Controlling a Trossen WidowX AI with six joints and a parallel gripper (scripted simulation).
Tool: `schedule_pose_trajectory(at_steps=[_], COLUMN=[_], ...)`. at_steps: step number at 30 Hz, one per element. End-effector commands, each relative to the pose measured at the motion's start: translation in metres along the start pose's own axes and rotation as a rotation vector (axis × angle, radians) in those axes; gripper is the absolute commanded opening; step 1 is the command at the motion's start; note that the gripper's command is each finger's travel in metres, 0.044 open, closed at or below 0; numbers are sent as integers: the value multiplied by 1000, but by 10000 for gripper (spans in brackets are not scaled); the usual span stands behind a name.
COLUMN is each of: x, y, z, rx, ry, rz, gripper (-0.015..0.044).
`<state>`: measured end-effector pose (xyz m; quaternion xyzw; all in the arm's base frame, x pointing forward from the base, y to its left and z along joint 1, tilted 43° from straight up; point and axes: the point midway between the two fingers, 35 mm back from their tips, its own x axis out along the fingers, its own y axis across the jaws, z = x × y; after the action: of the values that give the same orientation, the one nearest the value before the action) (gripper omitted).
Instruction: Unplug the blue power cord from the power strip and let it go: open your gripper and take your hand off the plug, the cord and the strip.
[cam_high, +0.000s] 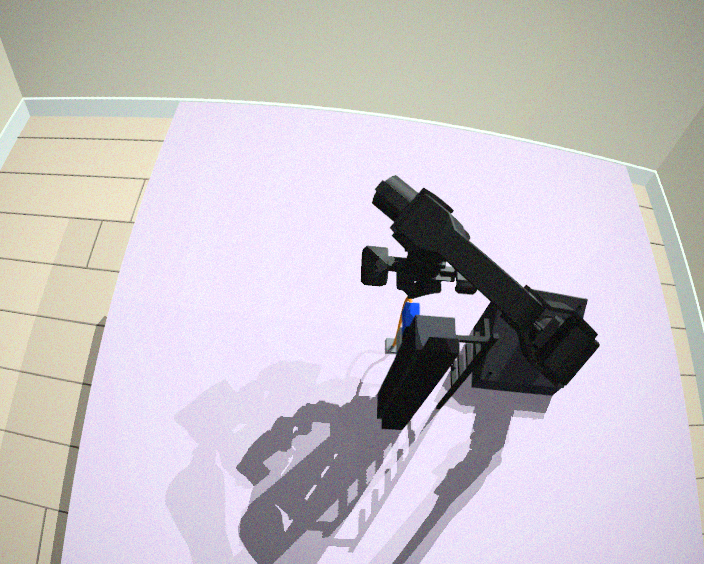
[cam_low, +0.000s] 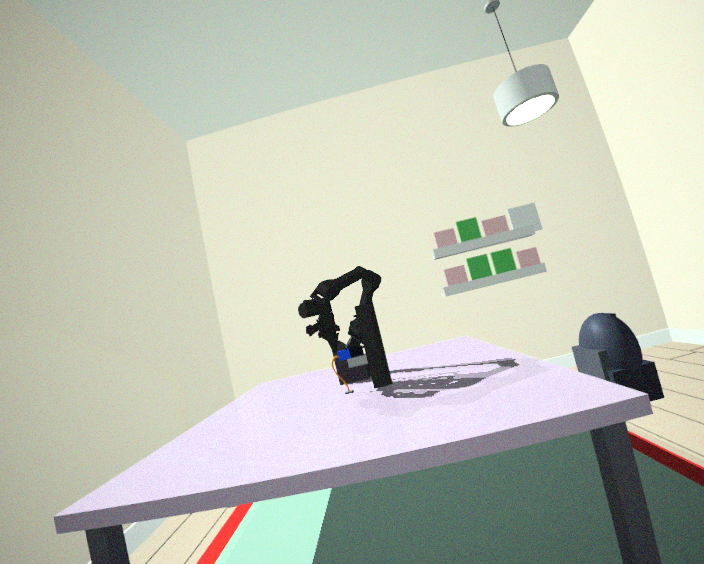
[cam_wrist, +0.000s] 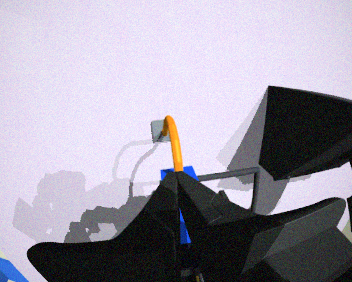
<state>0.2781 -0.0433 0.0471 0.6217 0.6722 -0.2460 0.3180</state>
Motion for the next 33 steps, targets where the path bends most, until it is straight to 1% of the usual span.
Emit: schedule_pose_trajectory(at_steps=[1, 25, 33], x=[-3, -2, -3], y=[1, -3, 1], z=[10, 48, 50], rx=[-5, -5, -5], ry=[-10, -8, -7], rz=[5, 8, 8], gripper=[0, 0, 0])
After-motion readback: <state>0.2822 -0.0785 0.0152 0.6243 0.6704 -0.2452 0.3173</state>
